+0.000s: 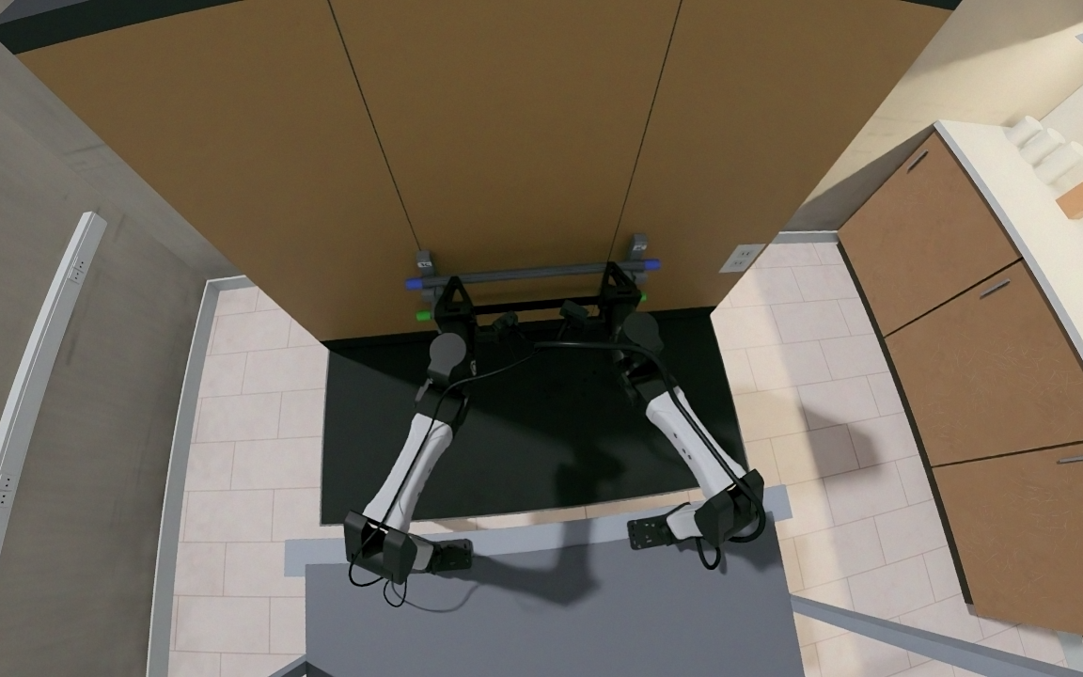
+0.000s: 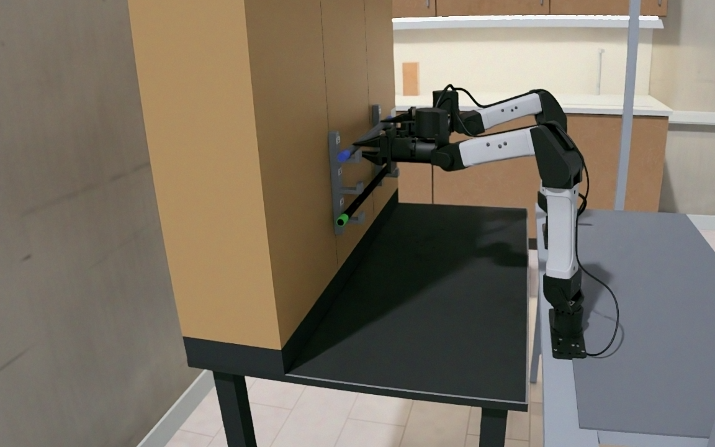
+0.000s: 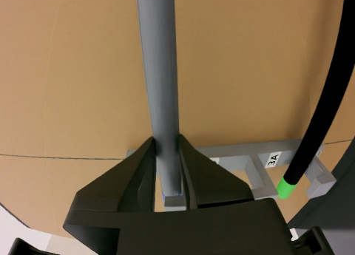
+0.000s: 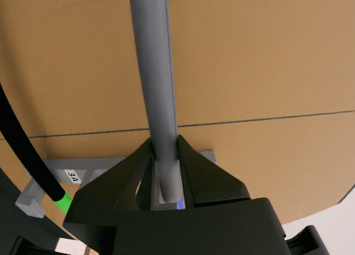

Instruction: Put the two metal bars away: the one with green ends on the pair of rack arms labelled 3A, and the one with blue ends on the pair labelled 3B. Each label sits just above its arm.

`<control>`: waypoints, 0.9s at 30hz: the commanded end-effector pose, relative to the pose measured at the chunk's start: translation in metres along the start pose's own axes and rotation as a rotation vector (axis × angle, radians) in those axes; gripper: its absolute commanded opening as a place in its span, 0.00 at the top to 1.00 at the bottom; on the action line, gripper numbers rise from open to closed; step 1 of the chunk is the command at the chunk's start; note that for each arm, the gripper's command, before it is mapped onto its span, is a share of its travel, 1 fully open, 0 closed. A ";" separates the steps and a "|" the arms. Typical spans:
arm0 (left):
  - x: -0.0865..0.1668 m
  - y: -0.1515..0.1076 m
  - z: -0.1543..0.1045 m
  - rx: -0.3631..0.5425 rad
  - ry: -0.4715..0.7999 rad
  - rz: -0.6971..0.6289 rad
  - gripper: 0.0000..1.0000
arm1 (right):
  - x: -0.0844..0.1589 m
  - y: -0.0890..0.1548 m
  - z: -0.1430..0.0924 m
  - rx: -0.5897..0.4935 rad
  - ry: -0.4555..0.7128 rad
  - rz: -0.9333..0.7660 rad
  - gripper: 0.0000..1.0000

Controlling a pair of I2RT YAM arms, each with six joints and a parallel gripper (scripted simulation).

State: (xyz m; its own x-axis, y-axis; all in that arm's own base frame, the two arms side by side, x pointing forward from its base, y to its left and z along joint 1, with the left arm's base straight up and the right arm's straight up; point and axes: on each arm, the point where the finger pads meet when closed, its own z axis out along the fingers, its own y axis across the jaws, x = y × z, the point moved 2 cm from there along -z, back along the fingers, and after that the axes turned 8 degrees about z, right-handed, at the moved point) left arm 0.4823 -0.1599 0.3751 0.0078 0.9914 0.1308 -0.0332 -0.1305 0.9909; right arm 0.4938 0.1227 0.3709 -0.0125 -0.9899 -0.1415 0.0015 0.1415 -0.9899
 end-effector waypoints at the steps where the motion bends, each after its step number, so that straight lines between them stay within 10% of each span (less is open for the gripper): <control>1: -0.004 -0.008 0.007 0.025 -0.007 0.013 1.00 | 0.002 -0.002 0.003 -0.002 0.002 -0.005 1.00; 27: -0.003 -0.002 0.007 0.025 -0.007 0.013 1.00 | 0.001 -0.008 0.003 -0.002 0.002 -0.005 1.00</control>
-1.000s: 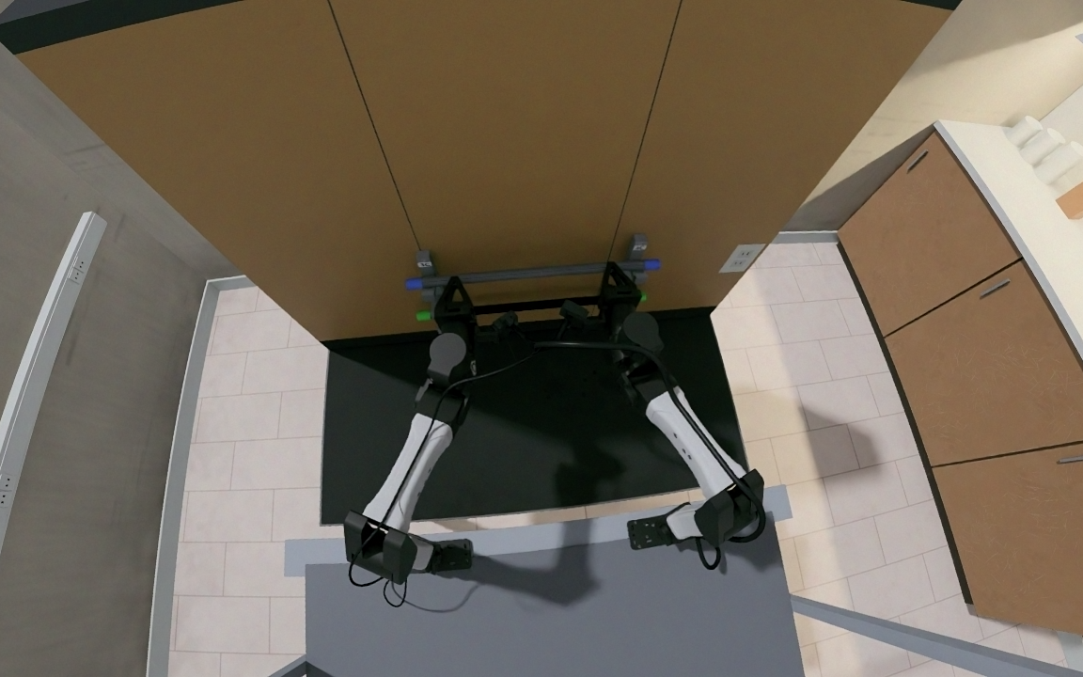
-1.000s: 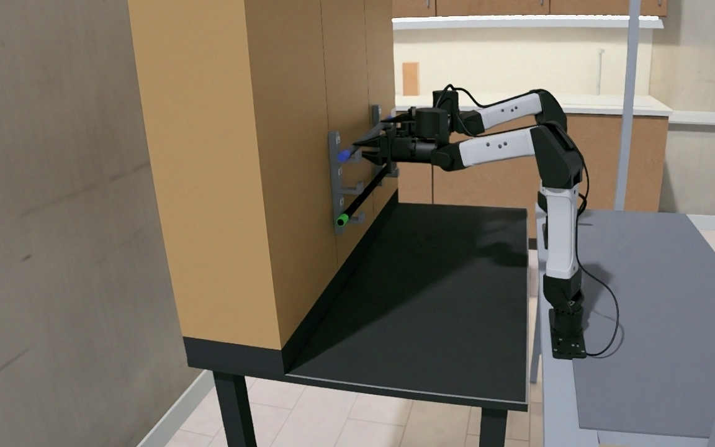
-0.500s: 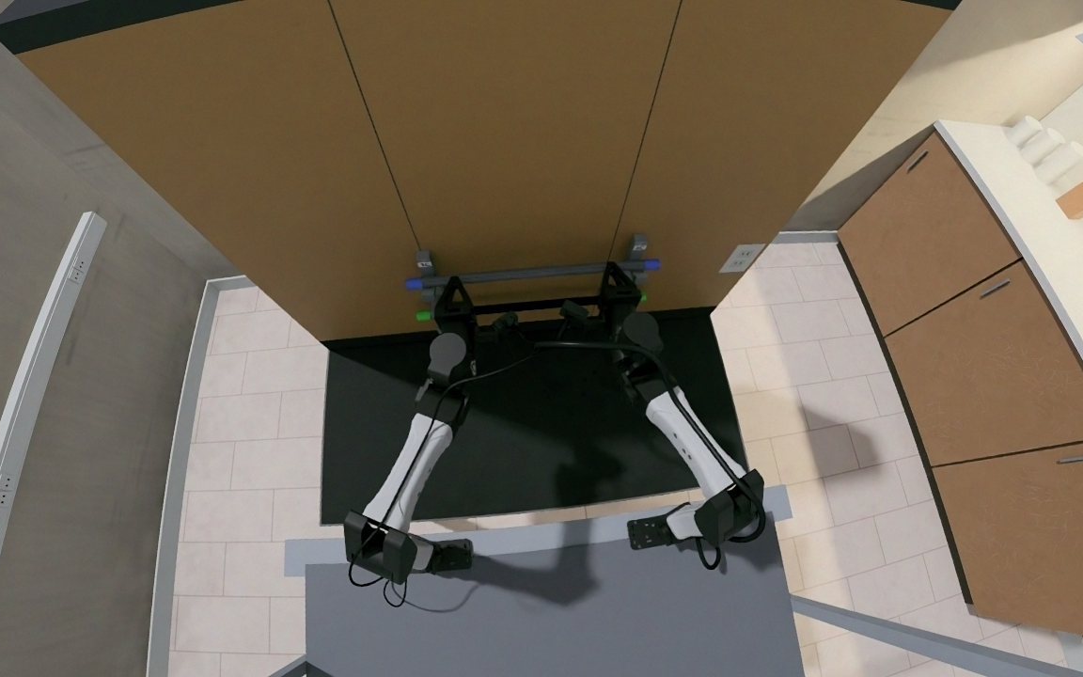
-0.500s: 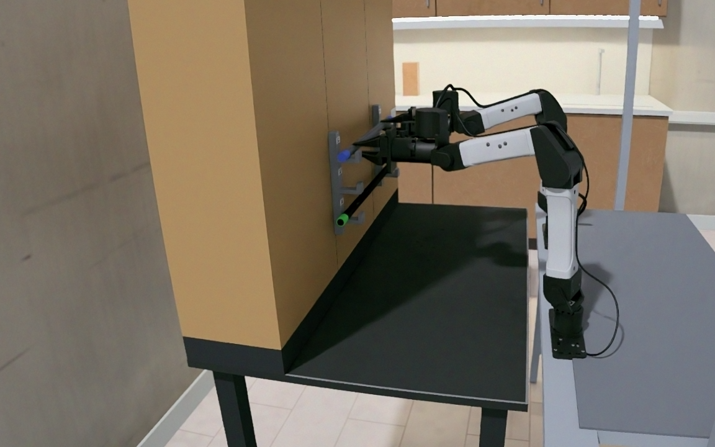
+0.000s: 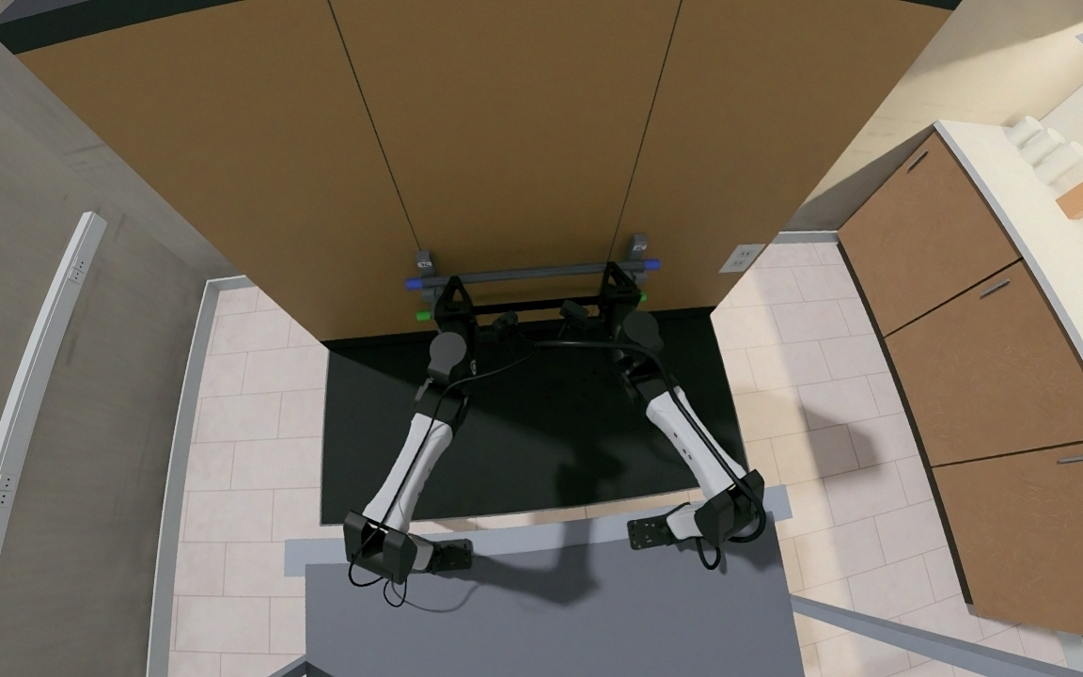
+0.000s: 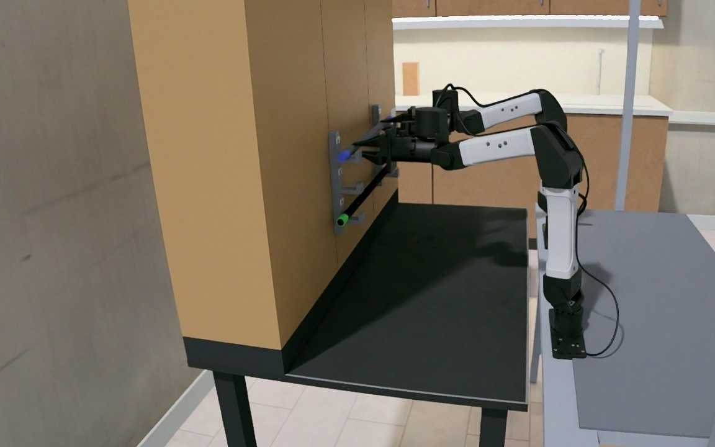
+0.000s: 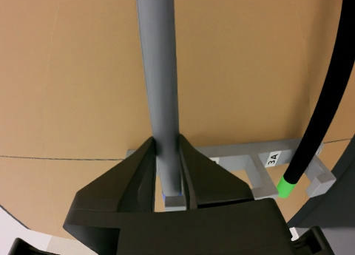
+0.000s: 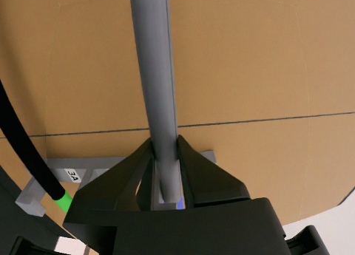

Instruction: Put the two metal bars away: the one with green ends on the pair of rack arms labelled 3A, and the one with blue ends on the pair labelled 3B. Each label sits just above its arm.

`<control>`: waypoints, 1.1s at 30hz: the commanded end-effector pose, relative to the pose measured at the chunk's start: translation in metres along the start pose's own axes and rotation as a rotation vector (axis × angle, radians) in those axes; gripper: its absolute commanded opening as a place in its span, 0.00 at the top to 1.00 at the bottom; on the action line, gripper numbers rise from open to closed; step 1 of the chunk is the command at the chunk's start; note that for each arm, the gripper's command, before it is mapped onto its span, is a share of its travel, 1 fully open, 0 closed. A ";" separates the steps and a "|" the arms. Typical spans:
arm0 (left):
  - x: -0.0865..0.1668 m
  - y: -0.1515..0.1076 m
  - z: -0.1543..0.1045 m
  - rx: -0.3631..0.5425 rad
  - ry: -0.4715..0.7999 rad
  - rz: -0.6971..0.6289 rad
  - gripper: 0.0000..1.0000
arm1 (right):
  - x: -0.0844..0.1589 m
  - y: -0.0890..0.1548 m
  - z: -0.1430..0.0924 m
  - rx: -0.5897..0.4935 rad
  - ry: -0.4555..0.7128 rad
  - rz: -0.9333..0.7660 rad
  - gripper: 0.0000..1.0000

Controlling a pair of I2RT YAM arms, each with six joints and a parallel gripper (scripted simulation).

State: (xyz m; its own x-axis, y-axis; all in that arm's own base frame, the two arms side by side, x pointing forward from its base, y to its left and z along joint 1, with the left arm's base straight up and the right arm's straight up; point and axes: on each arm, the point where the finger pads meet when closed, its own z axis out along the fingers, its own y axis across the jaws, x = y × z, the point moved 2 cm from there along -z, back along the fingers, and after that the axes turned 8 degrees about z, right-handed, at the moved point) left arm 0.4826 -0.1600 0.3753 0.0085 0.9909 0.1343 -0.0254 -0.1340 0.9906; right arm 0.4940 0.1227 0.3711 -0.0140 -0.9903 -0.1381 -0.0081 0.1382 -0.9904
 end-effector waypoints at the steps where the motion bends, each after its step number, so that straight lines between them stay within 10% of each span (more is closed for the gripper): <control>1: -0.003 -0.001 0.006 0.017 -0.006 0.009 1.00 | 0.001 -0.009 0.002 0.007 0.001 -0.002 1.00; 33: 0.001 0.028 0.007 0.017 -0.006 0.009 1.00 | -0.003 -0.038 0.002 0.007 0.001 -0.002 1.00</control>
State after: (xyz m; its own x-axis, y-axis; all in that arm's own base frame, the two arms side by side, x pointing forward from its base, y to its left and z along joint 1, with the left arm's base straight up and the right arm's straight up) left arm 0.4849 -0.1603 0.3775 0.0158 0.9871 0.1593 0.0537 -0.1599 0.9857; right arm 0.4956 0.1226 0.3730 -0.0266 -0.9922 -0.1222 -0.0881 0.1240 -0.9884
